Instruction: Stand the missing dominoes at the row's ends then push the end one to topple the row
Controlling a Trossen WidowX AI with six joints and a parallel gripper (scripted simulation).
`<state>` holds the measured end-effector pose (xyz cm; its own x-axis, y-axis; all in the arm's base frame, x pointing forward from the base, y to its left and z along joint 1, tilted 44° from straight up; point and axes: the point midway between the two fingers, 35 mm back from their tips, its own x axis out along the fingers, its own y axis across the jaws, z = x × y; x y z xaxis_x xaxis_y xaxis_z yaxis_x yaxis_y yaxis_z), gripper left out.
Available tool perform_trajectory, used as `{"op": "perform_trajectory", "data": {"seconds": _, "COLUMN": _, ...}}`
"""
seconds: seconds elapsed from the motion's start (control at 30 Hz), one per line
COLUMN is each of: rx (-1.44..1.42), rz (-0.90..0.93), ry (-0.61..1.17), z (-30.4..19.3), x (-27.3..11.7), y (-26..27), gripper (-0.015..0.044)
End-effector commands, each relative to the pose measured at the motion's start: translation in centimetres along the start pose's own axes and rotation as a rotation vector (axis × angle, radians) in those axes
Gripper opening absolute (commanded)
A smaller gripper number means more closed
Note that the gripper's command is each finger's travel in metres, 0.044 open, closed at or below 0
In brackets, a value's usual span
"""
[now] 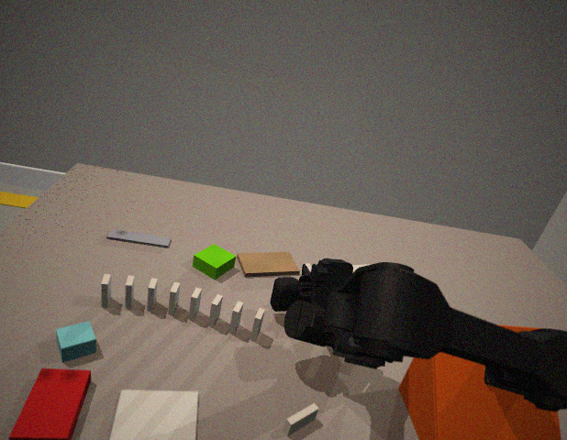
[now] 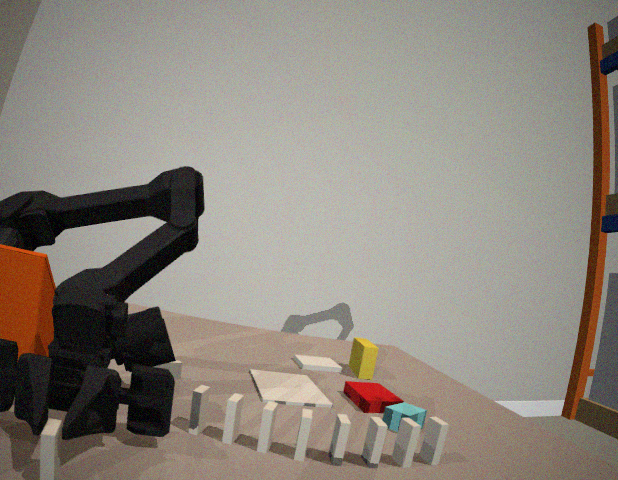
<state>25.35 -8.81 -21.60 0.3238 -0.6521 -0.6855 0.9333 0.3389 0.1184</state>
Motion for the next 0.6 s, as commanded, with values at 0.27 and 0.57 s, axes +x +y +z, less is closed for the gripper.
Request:
{"op": "perform_trajectory", "data": {"seconds": 0.27, "rx": 0.008, "rz": 0.0, "ry": -0.005, "z": 0.0, "x": 0.0, "y": 0.0, "gripper": 0.037}}
{"op": "perform_trajectory", "data": {"seconds": 0.57, "rx": 0.001, "rz": 0.001, "ry": -0.003, "z": 5.1, "x": 0.0, "y": 0.0, "gripper": 0.044}}
